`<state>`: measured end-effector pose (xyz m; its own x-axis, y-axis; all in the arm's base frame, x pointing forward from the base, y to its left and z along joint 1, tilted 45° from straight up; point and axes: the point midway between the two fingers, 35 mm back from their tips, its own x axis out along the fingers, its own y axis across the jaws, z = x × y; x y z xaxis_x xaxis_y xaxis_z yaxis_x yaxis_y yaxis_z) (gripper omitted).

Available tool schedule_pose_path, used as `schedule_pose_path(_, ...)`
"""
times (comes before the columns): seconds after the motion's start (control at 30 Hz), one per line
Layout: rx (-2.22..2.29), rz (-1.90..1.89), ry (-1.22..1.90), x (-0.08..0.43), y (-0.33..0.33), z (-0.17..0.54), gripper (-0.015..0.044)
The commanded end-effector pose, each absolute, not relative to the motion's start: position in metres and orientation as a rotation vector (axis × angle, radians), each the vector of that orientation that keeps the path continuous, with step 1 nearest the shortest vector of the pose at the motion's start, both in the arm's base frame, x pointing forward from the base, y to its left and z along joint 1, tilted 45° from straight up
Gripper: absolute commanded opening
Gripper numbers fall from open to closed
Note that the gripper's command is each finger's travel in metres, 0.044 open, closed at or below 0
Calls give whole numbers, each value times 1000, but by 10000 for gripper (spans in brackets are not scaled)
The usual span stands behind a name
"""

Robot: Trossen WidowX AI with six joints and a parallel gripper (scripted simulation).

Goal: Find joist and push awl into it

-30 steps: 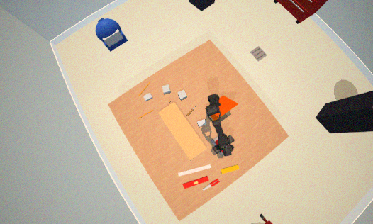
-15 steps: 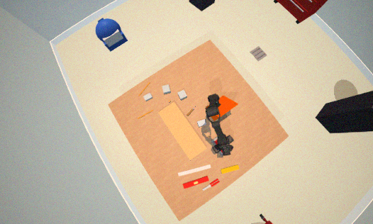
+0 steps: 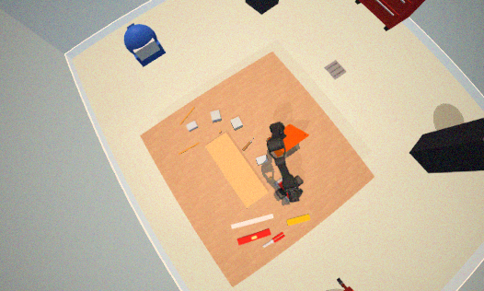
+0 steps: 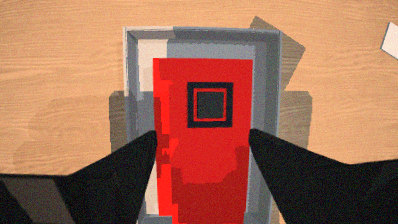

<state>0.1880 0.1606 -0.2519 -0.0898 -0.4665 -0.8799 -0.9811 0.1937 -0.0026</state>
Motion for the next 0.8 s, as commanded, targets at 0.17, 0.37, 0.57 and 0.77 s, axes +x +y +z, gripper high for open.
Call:
schedule_pose_path(0.17,-1377,826,1672,200,224,-187,440)
schedule_pose_path(0.37,-1352,793,1663,210,213,-187,440)
schedule_pose_path(0.57,-1161,523,1711,259,149,-129,440)
schedule_pose_path(0.77,-976,197,1736,285,62,-70,440)
